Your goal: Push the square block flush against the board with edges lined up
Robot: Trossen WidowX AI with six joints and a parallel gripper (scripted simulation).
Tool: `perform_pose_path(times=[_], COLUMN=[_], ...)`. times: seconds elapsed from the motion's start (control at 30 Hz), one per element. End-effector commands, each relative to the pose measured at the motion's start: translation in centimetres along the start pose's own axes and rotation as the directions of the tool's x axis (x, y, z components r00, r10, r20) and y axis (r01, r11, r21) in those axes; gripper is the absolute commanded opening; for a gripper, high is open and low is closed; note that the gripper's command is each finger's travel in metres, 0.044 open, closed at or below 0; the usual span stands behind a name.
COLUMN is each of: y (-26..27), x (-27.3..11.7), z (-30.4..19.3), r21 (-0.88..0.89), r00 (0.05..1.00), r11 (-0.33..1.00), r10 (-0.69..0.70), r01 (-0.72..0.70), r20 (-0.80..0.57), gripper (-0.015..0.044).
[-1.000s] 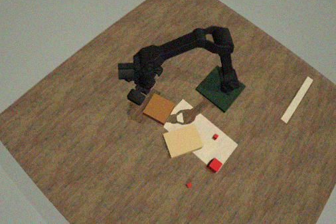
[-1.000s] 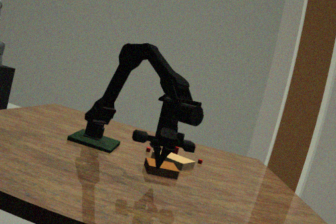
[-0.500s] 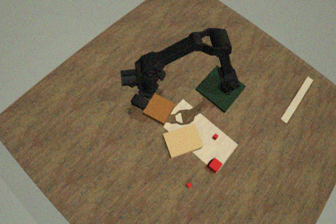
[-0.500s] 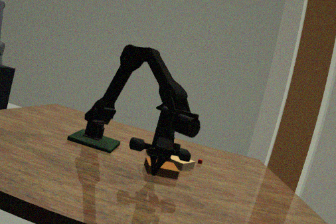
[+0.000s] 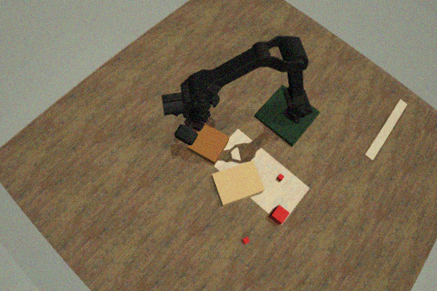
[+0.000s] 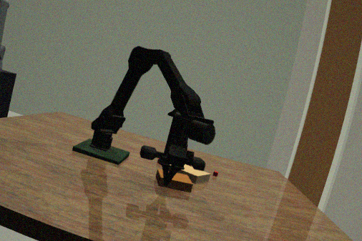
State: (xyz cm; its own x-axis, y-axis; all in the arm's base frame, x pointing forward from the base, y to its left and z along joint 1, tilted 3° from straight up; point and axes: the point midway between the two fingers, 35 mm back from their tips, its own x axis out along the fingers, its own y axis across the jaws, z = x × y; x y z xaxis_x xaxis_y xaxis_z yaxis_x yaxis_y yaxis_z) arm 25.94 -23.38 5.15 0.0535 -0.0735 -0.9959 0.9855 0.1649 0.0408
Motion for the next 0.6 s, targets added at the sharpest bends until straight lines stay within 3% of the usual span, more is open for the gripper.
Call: perform_pose_path(times=[0.0,0.57], y=[-0.1,0.1], x=[0.1,0.1], z=[-0.9,-3.2], r21=[-0.002,-0.002], r00=[1.000,1.000], r11=[1.000,1.000], r10=[-0.002,-0.002], r01=[0.002,0.002], r20=[-0.011,-0.013], gripper=[0.0000,0.0000])
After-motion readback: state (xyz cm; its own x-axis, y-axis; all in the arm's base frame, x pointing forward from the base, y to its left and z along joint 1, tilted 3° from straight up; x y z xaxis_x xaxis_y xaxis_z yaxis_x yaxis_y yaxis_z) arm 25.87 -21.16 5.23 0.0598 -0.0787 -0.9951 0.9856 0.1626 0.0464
